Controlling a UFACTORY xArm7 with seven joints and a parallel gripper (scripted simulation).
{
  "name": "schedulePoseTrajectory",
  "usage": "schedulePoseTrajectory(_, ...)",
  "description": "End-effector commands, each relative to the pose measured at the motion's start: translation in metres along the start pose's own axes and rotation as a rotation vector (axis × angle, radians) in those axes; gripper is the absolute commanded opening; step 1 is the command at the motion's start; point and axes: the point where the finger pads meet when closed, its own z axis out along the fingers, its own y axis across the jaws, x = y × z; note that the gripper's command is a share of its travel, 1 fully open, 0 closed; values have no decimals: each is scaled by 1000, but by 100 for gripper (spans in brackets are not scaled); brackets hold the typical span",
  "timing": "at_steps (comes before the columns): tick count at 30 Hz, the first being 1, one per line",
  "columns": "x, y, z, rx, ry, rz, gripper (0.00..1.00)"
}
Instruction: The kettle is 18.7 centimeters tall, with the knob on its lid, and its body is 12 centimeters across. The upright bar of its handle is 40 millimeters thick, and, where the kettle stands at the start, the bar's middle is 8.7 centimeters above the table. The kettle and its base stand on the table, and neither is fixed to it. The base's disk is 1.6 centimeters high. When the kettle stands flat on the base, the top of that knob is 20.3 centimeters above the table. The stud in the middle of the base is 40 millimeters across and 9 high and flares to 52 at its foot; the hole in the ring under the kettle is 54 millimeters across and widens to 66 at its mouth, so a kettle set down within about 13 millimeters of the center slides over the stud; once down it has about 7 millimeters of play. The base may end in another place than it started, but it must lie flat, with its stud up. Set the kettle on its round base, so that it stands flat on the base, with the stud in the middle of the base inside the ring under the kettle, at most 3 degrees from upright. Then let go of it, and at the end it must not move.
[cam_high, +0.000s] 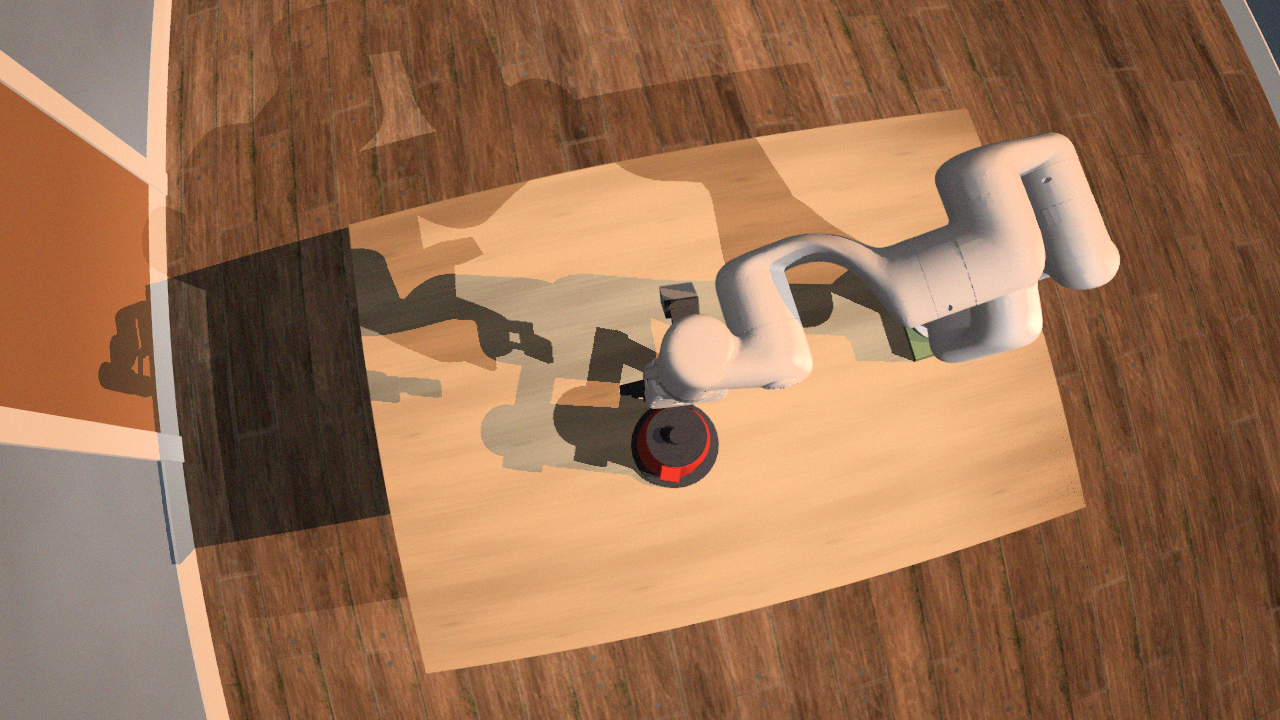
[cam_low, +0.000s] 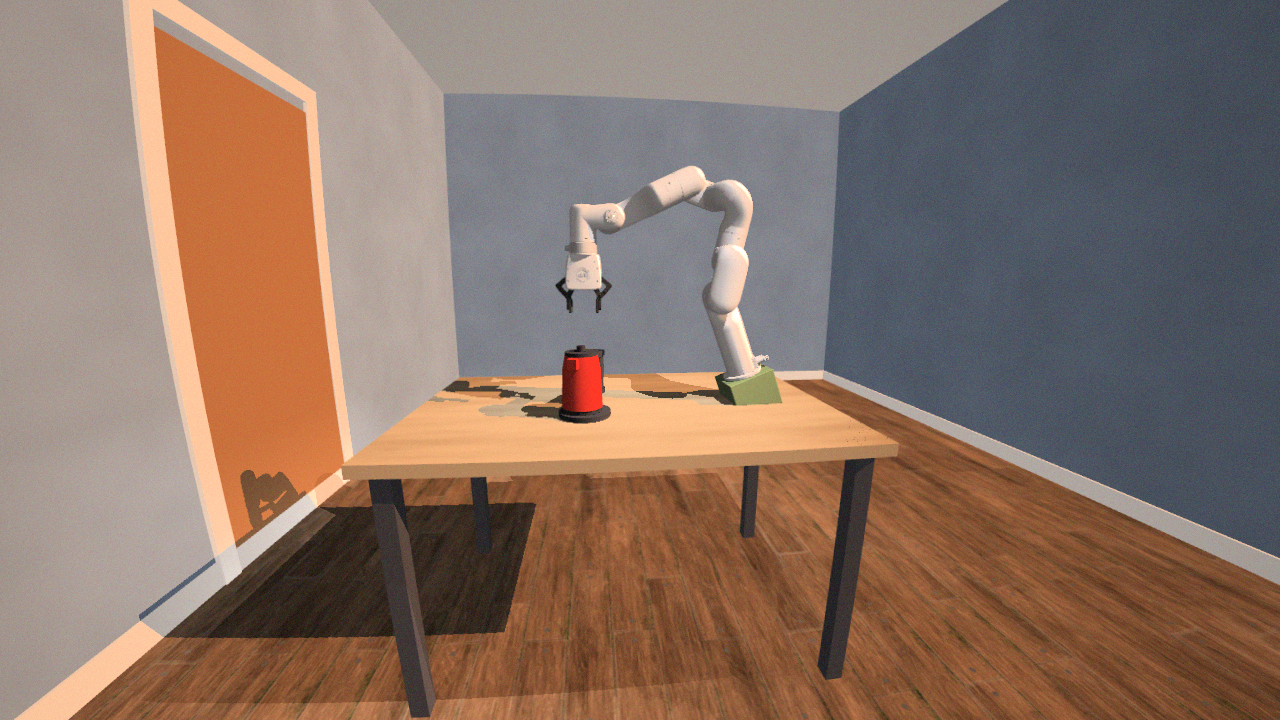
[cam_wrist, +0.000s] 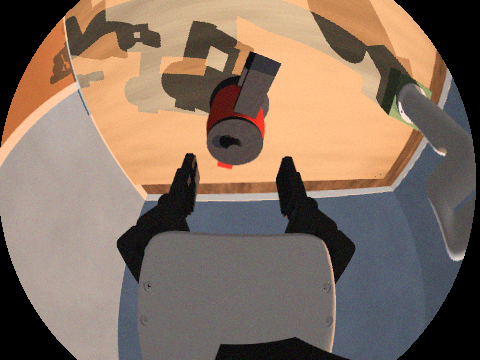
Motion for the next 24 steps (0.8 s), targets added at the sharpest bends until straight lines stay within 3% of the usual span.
schedulePoseTrajectory(1,0,0,-28,-4,0,0,81)
schedulePoseTrajectory(24,0,0,-34,-4,0,0,81)
